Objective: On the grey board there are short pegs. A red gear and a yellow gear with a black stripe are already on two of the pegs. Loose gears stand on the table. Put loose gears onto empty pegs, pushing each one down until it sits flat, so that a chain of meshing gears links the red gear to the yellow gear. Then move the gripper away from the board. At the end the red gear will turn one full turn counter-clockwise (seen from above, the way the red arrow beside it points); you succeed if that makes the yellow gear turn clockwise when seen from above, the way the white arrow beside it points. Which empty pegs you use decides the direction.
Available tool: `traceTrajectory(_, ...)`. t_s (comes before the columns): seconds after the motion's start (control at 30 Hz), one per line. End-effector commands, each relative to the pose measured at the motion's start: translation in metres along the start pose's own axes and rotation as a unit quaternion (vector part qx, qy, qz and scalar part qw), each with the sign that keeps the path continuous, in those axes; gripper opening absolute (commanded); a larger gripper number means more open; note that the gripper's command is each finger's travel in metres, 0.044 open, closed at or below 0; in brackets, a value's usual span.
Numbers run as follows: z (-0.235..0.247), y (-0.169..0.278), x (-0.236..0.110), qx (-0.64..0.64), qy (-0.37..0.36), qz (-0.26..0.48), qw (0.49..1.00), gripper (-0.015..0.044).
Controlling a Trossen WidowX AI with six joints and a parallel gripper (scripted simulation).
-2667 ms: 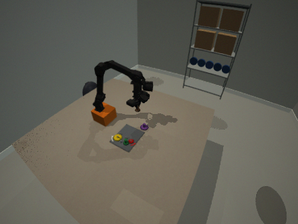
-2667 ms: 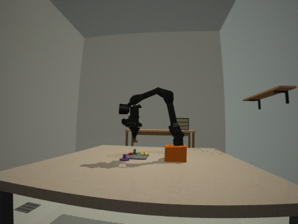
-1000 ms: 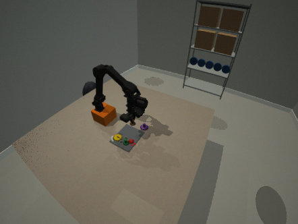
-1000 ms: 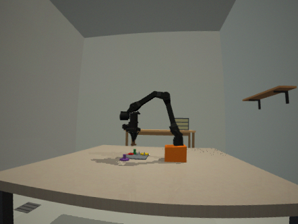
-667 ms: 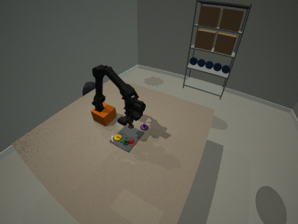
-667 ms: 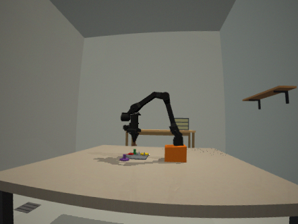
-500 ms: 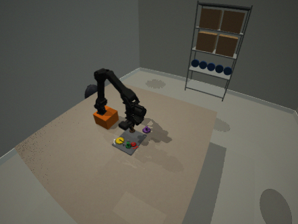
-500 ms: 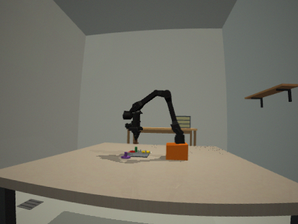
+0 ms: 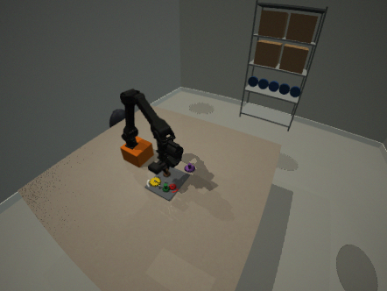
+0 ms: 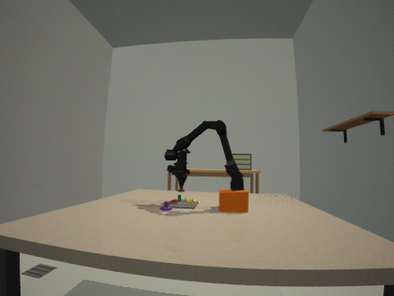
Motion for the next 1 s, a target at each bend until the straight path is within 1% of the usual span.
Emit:
traceTrajectory(0.0,-0.007,0.004,0.004,-0.002,-0.003,0.001,1.0,0.0)
traceTrajectory(0.7,-0.05,0.025,0.016,-0.002,0.002,-0.001,1.0,0.0)
traceTrajectory(0.97,-0.052,0.026,0.015,-0.002,0.002,-0.002,1.0,0.0)
Point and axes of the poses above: the point midway between the two fingers, 35 mm back from their tips, its own x axis out along the fingers, its own z axis across the jaws, y = z × x, the point moved 8 cm from there along -x, back along the fingers, and after that the axes turned 13 degrees about -x, right-handed, at the moved point
